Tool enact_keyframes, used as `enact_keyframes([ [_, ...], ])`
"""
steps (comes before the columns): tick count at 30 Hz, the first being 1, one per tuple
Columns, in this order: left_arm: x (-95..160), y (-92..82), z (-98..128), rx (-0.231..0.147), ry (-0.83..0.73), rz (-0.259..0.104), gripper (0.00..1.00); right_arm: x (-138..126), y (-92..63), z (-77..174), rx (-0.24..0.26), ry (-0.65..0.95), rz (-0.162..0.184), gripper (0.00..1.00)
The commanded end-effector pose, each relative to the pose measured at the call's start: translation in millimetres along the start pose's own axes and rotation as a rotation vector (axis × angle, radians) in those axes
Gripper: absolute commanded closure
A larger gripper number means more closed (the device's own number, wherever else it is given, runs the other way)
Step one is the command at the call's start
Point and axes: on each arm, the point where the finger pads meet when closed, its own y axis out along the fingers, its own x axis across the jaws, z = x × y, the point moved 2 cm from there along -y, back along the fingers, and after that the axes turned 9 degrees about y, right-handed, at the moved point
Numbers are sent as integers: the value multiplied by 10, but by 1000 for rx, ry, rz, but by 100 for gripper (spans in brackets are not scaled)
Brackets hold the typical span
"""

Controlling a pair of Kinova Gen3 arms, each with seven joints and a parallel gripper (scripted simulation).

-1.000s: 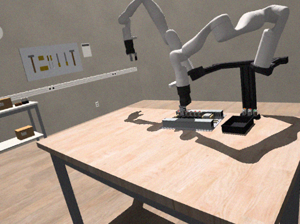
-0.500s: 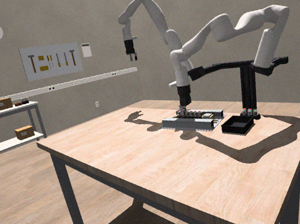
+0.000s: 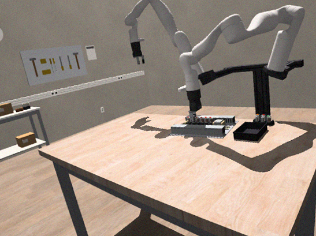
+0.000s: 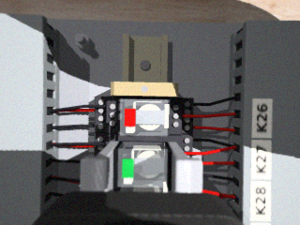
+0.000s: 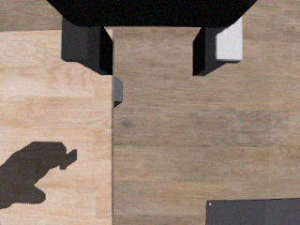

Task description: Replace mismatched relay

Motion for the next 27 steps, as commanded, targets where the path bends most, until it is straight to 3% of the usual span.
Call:
enact_keyframes([
  [1, -5, -11, 6, 1, 0, 6, 100, 0, -5, -3, -1, 0, -1, 0],
  [27, 7, -12, 7, -3, 0, 31, 100, 0, -5, -3, -1, 0, -1, 0],
])
